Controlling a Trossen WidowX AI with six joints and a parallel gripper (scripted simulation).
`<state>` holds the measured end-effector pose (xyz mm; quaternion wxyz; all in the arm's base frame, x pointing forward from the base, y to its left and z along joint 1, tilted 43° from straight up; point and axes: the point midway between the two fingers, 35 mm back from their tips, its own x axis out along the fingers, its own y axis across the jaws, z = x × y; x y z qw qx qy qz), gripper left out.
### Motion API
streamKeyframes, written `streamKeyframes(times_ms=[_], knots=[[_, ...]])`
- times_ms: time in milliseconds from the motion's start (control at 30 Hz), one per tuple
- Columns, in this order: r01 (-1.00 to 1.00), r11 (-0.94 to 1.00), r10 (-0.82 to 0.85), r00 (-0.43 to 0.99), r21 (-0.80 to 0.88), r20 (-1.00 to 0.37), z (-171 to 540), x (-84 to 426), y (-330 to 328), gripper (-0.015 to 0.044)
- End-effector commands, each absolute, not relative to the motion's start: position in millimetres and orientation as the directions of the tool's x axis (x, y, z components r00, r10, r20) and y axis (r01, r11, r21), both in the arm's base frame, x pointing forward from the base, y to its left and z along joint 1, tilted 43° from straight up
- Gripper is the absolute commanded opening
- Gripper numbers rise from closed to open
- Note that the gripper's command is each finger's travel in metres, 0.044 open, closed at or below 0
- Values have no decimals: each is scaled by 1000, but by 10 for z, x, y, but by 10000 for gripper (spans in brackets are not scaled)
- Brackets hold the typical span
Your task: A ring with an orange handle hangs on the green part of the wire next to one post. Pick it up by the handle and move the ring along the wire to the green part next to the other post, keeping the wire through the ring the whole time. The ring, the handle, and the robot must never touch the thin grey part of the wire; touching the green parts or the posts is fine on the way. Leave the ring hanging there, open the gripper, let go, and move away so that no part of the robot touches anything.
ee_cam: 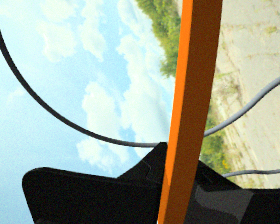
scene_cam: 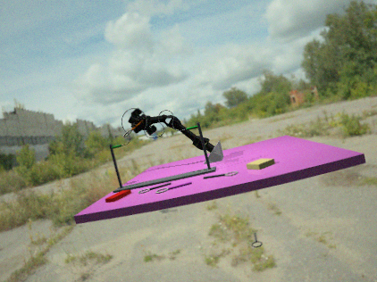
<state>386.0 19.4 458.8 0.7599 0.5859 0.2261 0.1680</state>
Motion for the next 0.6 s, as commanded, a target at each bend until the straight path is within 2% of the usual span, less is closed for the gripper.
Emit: streamKeyframes(times_ms=[0,567], knots=[[13,222,522,843,975,-130,4687,3865,215,-150],[10,278,514,843,961,-158,4787,3866,224,-150]])
